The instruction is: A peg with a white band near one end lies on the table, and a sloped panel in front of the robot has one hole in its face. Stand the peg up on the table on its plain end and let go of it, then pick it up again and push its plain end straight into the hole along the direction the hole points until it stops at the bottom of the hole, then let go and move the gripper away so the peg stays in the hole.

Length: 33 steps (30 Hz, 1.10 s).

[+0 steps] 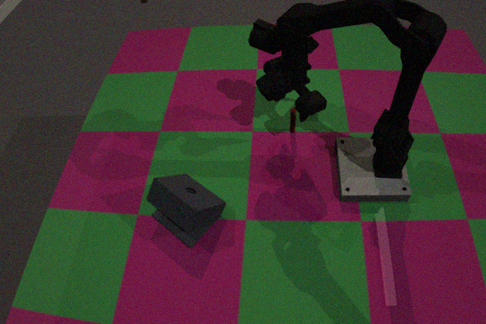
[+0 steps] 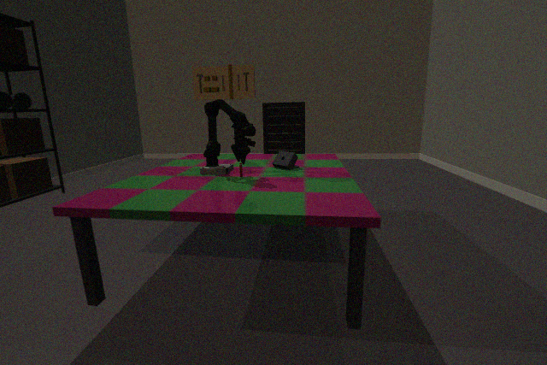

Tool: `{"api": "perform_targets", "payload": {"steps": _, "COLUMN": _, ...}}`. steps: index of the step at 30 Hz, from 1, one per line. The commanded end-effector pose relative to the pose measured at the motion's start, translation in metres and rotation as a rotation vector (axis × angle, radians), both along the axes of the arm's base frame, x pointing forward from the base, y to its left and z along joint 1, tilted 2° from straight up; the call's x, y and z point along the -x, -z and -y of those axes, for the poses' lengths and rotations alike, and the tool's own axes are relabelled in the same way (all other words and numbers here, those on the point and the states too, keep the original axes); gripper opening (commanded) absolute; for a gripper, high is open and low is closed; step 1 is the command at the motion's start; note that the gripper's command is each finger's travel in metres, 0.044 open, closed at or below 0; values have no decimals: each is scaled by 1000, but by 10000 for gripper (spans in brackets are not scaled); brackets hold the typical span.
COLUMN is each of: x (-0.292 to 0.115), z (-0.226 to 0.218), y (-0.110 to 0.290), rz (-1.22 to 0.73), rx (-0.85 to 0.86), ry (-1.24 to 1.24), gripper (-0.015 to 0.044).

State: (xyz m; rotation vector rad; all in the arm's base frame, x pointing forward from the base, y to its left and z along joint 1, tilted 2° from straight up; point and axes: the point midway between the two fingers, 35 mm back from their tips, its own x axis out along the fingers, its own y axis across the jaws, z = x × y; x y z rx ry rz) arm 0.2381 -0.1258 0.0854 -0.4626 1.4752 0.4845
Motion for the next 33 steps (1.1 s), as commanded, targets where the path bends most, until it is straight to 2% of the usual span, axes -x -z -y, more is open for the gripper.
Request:
{"api": "perform_targets", "payload": {"steps": 1, "x": 1, "z": 0, "y": 10, "rz": -10, "rx": -1, "ry": -5, "gripper": 440}}
{"api": "perform_targets", "payload": {"steps": 27, "x": 2, "z": -2, "y": 45, "rz": -10, "rx": -1, "ry": -5, "gripper": 440}}
{"api": "perform_targets", "payload": {"steps": 33, "x": 1, "z": -2, "y": 41, "rz": -4, "rx": -2, "ry": -6, "gripper": 283}}
